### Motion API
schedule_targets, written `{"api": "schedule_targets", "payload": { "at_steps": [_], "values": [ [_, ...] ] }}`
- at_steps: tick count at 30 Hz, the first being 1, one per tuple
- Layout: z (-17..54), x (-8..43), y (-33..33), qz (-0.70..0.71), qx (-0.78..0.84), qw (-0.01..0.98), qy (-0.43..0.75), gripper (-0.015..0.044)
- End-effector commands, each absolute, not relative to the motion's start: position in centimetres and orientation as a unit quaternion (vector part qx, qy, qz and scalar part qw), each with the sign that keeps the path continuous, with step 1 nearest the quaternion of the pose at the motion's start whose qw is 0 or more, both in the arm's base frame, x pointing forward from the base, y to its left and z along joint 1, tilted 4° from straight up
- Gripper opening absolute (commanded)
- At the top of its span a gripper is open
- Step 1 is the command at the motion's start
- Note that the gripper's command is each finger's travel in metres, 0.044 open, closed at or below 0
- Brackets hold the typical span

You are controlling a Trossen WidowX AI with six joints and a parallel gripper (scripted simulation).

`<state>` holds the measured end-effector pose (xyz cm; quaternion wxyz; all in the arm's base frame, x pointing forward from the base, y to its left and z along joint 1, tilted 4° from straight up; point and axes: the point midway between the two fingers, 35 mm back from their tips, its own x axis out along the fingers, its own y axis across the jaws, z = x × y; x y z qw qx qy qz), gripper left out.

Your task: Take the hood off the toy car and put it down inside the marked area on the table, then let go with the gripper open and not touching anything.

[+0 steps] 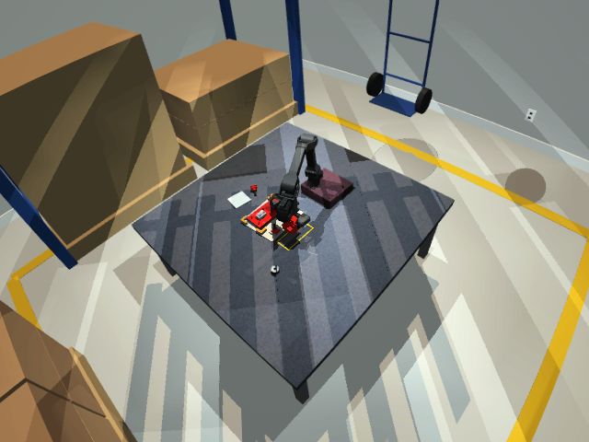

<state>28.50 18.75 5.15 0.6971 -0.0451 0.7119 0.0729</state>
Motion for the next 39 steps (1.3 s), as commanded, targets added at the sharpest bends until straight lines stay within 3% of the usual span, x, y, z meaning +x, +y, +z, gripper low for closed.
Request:
{"api": "schedule_targets", "payload": {
  "at_steps": [1, 39],
  "values": [
    [4.5, 28.2, 18.7, 0.072, -0.044, 0.693, 0.716, 0.0000],
    [1.6, 28.0, 18.7, 0.072, -0.044, 0.693, 0.716, 0.0000]
  ]
}}
